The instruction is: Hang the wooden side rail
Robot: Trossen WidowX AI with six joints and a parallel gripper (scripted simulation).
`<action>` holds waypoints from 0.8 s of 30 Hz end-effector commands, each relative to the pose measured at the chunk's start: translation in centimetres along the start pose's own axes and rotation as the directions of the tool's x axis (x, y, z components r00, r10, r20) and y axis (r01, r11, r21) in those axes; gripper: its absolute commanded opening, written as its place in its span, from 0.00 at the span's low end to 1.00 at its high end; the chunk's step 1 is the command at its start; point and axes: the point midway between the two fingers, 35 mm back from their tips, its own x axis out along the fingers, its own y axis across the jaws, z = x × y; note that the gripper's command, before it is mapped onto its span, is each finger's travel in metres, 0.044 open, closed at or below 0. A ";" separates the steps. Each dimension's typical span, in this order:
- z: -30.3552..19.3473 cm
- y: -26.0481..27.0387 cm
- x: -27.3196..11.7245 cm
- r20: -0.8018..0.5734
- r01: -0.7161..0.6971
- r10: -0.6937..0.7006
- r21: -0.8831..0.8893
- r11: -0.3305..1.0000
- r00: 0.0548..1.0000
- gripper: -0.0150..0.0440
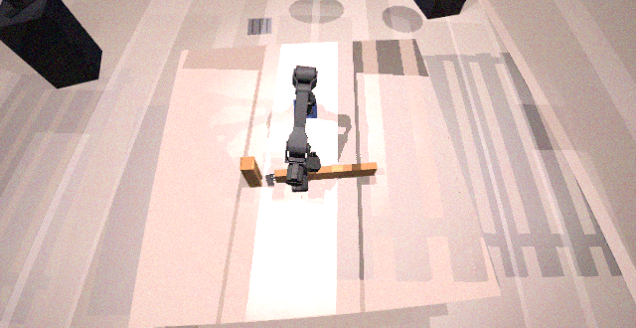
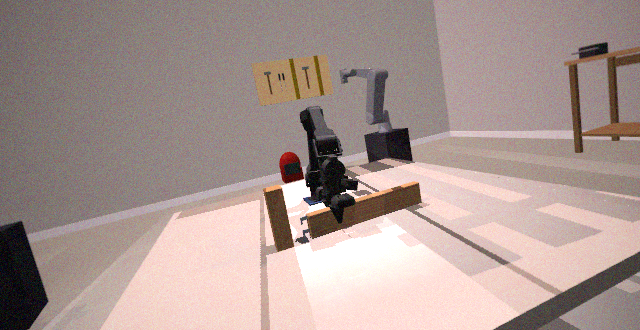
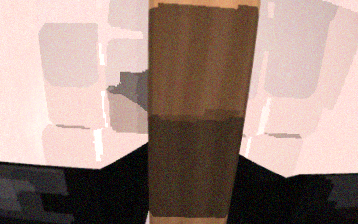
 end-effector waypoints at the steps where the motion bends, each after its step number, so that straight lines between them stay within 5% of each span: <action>1: 0.0 0.0 -0.2 0.002 0.001 -0.001 0.006 1.000 1.000 0.25; 24: 0.0 0.0 -0.6 0.002 0.001 -0.001 0.006 1.000 1.000 0.25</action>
